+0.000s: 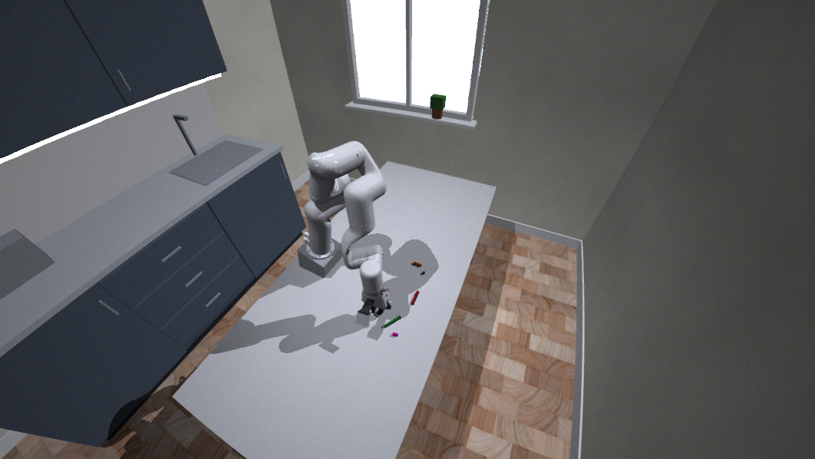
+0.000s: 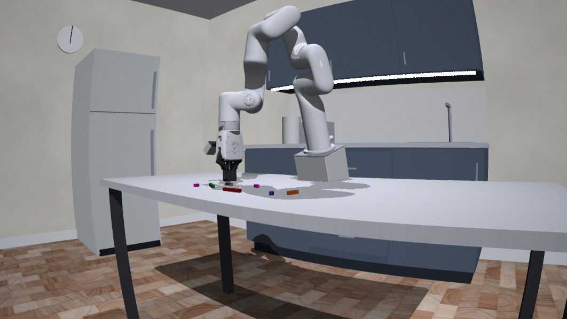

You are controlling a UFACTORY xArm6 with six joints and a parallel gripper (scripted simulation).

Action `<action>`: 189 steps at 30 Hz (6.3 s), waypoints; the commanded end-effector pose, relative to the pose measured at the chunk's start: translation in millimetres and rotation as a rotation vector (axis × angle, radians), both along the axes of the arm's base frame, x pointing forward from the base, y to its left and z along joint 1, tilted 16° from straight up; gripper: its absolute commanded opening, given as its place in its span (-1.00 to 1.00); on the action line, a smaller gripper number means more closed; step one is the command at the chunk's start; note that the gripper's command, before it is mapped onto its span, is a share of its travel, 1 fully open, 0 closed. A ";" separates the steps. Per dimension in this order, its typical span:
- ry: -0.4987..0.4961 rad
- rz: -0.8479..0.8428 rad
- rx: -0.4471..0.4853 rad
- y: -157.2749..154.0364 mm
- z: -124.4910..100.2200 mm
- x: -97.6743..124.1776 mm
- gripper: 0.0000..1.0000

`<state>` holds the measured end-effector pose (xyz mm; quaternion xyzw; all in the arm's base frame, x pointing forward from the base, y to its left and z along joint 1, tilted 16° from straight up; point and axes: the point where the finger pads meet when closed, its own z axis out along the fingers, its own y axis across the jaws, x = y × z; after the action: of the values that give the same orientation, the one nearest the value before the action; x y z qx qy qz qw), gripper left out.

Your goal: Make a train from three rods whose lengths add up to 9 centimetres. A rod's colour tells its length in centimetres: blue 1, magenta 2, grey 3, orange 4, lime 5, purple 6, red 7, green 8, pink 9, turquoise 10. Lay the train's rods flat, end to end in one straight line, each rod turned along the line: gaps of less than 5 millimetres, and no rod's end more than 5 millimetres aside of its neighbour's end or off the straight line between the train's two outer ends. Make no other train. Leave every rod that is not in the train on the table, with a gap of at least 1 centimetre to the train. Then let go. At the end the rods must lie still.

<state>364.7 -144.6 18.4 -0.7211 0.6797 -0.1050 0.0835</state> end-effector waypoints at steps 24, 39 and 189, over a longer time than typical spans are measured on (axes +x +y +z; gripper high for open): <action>-0.003 0.000 -0.001 -0.8 1.2 2.0 -0.51; -0.003 0.000 -0.001 -0.8 1.2 2.0 -0.51; -0.003 0.000 -0.001 1.2 84.0 -21.0 -0.92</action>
<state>343.5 -144.2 98.5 -0.7211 0.6787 -0.1077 0.0878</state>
